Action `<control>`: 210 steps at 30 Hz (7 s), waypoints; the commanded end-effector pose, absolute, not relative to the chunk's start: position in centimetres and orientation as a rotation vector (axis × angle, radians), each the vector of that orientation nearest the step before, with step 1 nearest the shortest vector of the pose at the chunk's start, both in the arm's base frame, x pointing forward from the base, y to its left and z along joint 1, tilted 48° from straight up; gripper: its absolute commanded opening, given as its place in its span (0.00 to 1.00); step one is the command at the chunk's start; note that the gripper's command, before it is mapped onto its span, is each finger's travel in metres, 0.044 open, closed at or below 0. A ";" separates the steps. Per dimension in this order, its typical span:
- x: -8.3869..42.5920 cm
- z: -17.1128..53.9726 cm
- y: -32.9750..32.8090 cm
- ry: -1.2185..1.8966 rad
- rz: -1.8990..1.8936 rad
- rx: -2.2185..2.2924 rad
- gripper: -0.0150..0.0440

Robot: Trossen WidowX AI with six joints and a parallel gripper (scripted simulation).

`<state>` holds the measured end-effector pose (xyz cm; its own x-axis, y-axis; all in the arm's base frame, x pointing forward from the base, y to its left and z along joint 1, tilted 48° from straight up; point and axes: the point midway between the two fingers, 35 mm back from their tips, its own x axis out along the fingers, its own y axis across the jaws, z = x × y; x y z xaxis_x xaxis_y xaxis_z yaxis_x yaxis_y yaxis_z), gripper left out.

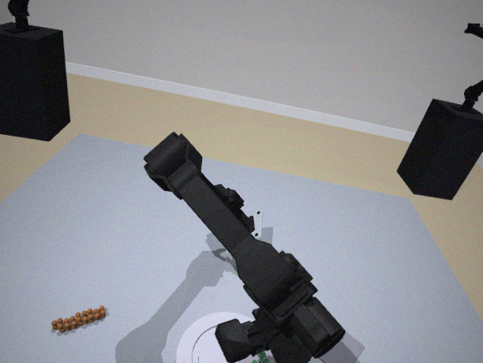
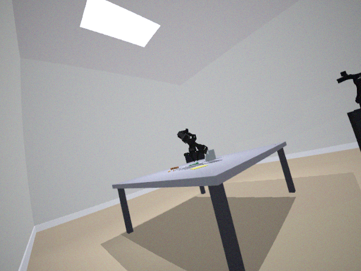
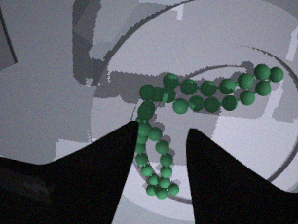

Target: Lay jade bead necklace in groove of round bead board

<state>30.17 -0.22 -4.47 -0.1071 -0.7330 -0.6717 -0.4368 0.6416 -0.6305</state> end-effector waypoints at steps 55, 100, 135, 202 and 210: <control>28.0 -4.7 -2.5 1.890 0.630 -1.632 0.37; 27.8 -4.5 -2.0 1.889 0.634 -1.641 0.25; 26.4 -5.2 -1.1 1.889 0.635 -1.640 0.97; 25.4 -0.2 -1.6 1.098 -1.258 0.043 0.65; 25.2 0.4 -1.7 0.808 -1.481 0.375 0.56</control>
